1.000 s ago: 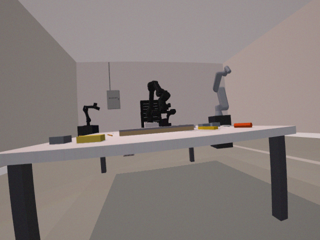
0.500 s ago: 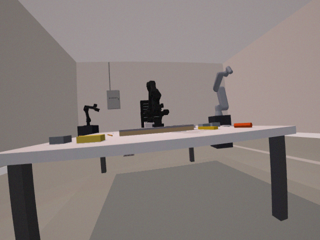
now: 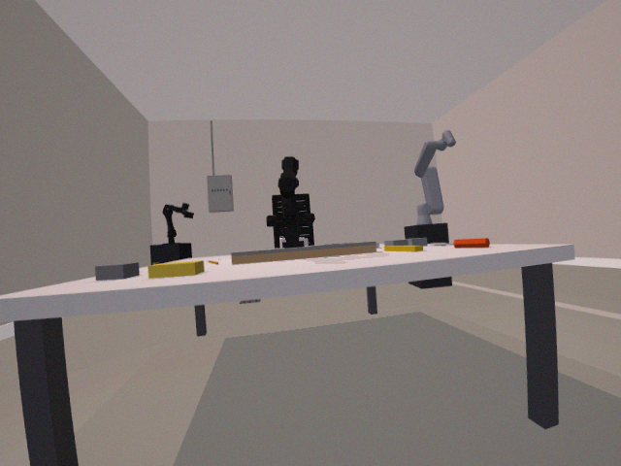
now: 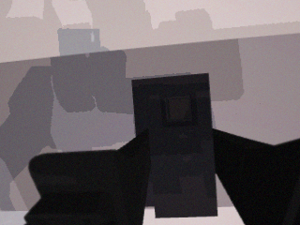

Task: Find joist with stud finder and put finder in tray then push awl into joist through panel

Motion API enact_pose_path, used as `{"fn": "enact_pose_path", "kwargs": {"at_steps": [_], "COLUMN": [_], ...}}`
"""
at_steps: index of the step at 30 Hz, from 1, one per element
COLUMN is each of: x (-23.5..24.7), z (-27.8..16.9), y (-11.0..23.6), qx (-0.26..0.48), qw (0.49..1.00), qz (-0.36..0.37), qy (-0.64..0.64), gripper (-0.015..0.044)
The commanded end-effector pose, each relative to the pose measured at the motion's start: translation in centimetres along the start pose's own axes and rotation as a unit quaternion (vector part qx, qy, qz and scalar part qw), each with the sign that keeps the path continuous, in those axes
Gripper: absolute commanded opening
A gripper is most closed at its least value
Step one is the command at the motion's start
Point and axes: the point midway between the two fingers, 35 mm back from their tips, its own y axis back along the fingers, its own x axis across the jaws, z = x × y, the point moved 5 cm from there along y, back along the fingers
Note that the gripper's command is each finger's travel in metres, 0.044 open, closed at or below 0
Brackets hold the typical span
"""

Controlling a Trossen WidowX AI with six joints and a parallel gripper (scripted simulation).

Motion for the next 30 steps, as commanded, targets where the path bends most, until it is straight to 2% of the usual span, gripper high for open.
{"fn": "enact_pose_path", "kwargs": {"at_steps": [1,30], "x": [-1.6,-12.2], "z": [0.0,0.0], "y": [0.0,0.1], "qx": [0.001,0.001], "qw": [1.0,1.0], "qz": [-0.002,-0.006], "qy": [-0.001,0.0], "gripper": [0.0,0.0]}}
